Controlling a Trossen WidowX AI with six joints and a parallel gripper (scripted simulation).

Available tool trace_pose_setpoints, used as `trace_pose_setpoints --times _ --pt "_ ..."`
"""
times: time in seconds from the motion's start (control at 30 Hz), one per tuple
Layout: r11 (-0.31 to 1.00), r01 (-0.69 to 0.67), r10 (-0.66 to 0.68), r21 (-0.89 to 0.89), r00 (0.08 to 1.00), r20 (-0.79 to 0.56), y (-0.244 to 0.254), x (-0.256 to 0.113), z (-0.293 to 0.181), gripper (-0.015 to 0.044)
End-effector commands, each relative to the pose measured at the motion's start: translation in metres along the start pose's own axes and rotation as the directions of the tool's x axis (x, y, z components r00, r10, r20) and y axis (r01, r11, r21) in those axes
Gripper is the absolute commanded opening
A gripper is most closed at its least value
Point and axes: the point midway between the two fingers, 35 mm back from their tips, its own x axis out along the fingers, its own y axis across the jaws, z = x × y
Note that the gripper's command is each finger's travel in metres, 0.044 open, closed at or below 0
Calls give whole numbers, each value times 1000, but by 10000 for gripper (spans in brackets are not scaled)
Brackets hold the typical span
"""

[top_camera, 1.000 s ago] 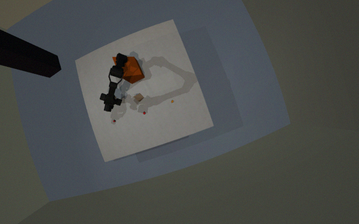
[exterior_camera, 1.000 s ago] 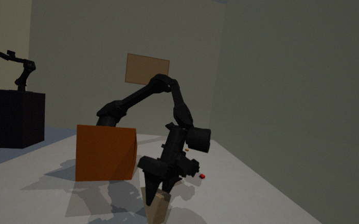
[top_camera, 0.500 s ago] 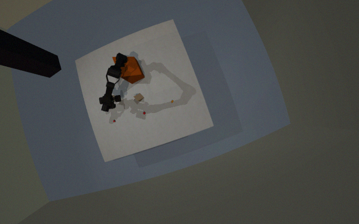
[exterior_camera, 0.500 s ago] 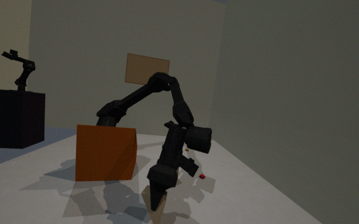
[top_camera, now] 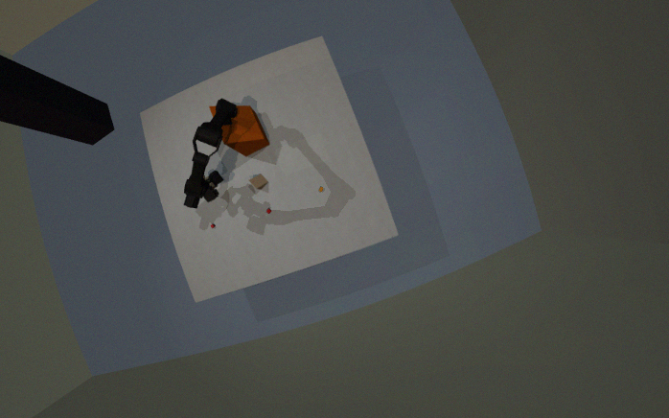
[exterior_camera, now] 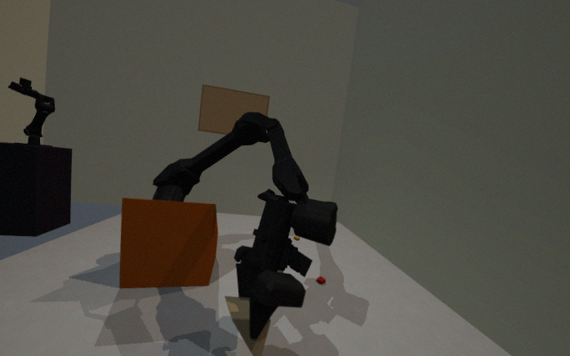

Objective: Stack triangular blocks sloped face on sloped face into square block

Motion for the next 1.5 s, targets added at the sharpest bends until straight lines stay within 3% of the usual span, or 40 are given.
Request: trace_pose_setpoints --times 0.0,0.3,0.63,1.07,1.47 --pt "993 -18 20 -114 1000 18 -1 0 0 0" --pt "921 -33 60 -388 997 57 -3 -1 -1 0" --pt "756 -10 101 -655 990 102 -5 -2 -2 0" --pt "441 83 151 -894 975 165 -7 -4 -4 0" --pt "93 211 192 -973 955 225 -10 -7 -5 0"
